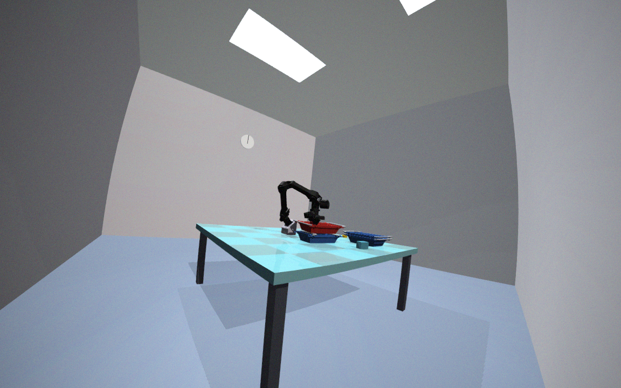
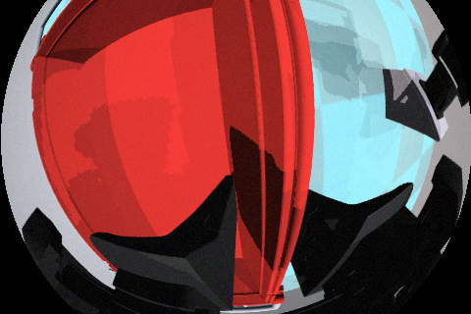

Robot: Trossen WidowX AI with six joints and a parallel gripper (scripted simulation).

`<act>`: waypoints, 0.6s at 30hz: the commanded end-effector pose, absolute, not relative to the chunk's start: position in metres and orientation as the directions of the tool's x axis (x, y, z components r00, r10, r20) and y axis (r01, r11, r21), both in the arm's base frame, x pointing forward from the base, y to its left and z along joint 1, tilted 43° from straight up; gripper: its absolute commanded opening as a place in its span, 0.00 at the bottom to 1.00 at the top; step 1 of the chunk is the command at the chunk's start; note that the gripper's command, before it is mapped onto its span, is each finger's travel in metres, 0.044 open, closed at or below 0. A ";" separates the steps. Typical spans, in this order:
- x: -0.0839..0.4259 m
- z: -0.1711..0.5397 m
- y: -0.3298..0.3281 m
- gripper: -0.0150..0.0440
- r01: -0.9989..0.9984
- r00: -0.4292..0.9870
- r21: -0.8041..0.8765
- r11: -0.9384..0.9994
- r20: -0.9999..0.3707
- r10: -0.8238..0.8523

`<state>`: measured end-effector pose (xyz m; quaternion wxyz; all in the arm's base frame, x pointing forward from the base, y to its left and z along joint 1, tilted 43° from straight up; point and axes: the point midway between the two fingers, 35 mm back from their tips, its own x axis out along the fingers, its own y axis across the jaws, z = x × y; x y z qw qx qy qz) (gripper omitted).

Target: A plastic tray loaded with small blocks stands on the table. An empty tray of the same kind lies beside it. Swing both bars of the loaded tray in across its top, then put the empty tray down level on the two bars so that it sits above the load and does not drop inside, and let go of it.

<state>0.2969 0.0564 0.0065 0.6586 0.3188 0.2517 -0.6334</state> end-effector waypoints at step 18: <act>0.294 0.005 0.052 0.53 0.996 0.050 0.085 -0.019 -0.737 -0.675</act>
